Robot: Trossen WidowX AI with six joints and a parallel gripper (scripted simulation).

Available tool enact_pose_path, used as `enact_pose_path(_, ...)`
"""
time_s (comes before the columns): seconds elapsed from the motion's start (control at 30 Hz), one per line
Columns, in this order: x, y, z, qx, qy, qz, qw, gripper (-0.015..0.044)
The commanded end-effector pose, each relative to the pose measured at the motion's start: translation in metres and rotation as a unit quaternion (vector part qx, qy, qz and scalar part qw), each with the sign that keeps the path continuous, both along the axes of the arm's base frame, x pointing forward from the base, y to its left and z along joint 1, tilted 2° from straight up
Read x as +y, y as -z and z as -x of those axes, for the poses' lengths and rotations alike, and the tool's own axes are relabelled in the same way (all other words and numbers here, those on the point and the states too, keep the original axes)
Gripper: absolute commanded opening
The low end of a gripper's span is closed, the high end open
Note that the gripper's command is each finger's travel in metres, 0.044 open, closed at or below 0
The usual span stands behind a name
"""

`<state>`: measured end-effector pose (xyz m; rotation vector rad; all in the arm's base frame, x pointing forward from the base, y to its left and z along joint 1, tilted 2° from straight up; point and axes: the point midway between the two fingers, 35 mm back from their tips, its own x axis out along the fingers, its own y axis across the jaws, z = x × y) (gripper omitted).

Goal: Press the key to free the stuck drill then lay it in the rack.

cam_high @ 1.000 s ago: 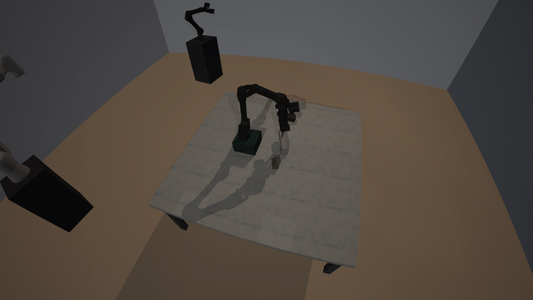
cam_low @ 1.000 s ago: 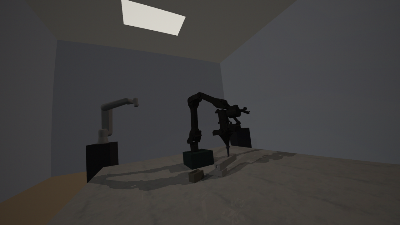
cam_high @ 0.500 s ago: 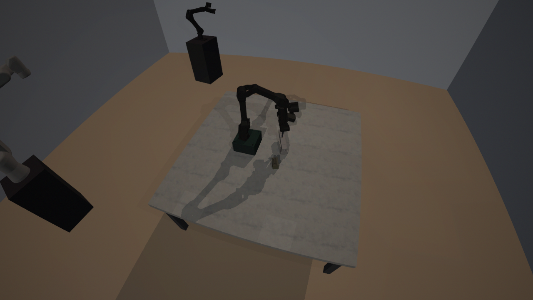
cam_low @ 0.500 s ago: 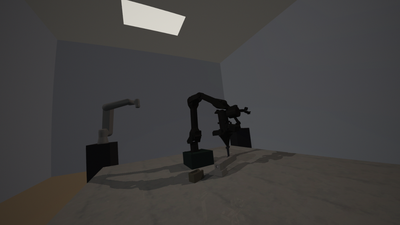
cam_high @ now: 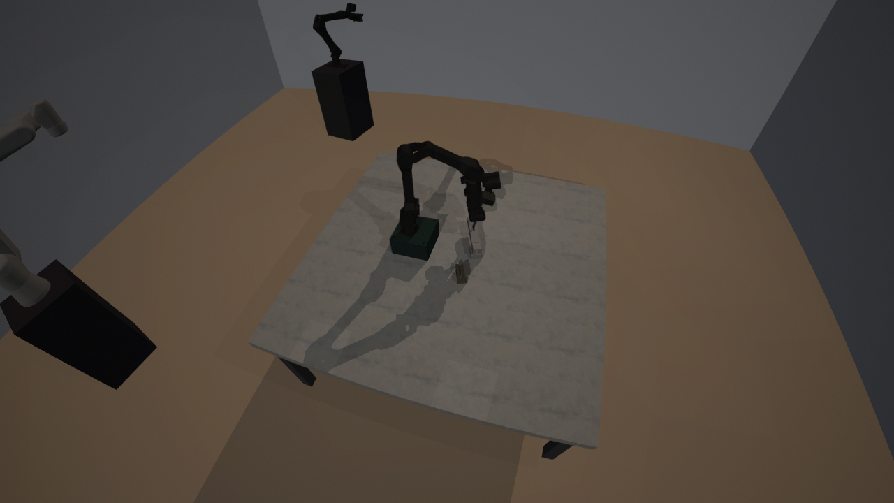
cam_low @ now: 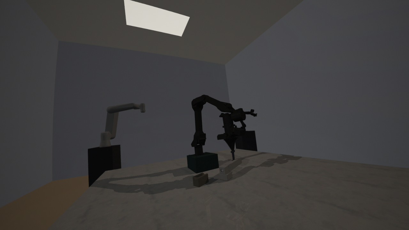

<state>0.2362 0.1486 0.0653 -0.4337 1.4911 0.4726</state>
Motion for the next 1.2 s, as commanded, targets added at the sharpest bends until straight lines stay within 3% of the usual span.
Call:
enact_pose_path(0.0, -0.001, 0.02, 0.007, 0.022, -0.001, 0.01, 1.0, 0.0)
enact_pose_path(0.17, -0.001, 0.024, 0.007, 0.022, -0.001, 0.01, 1.0, 0.0)
enact_pose_path(0.5, 0.001, -0.052, -0.003, 0.021, -0.001, 0.01, 1.0, 0.0263)
enact_pose_path(0.63, 0.002, -0.045, -0.006, 0.015, -0.004, 0.009, 1.0, 0.0368)
enact_pose_path(0.73, -0.01, -0.034, -0.019, 0.012, -0.083, 0.01, 0.996, 0.044)
enact_pose_path(0.93, -0.045, -0.005, -0.05, 0.005, -0.287, 0.013, 0.958, 0.044)
enact_pose_path(1.17, -0.091, 0.032, -0.073, 0.007, -0.52, 0.018, 0.854, 0.044)
